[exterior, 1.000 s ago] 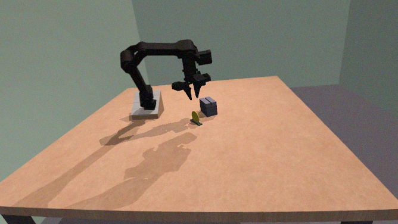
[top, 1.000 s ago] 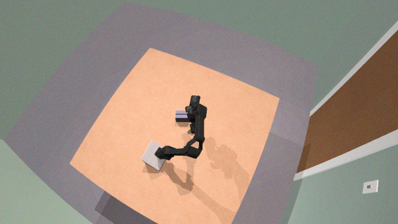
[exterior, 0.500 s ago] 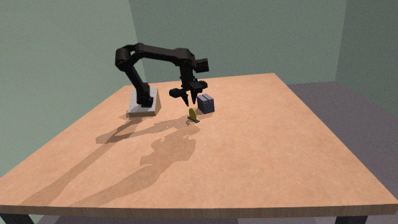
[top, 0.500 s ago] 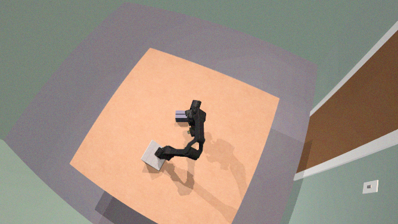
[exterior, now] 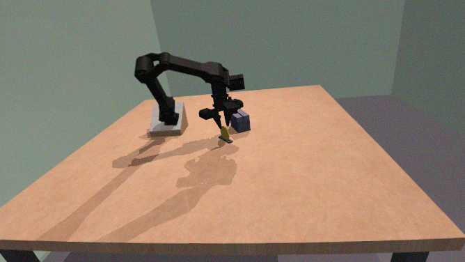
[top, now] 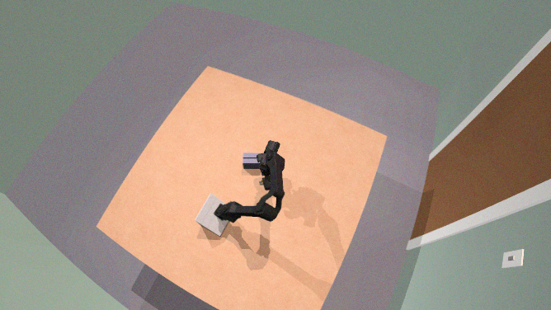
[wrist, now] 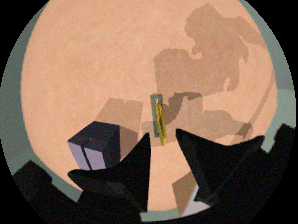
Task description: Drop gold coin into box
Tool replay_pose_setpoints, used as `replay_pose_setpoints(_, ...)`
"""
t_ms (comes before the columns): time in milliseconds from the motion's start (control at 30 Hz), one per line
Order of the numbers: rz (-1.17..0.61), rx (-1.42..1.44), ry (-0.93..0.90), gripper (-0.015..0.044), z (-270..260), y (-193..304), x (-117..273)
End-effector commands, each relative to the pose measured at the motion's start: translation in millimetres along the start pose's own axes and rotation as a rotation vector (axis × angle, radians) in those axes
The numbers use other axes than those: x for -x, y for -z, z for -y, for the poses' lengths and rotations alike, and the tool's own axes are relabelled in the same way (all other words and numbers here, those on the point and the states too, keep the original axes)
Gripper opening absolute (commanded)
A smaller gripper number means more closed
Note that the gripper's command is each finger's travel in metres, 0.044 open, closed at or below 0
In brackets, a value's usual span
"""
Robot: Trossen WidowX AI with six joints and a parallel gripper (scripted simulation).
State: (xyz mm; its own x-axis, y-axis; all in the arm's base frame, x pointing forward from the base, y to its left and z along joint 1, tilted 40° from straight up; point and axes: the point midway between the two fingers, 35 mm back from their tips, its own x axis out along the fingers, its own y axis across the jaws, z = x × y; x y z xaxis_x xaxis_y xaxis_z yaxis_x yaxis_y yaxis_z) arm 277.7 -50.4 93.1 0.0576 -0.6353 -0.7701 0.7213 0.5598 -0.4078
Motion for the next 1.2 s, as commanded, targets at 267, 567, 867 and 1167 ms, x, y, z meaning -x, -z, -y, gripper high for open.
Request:
replay_pose_setpoints(267, 0.005, 0.006, 0.002, 0.0161, 0, -1, -19)
replay_pose_setpoints(567, 0.006, 0.006, 0.003, 0.0161, 1, -1, -33)
replay_pose_setpoints(867, 0.008, 0.006, 0.004, 0.0161, 2, 0, -47)
replay_pose_setpoints(1167, 0.008, 0.006, 0.004, 0.0000, 2, 0, -48)
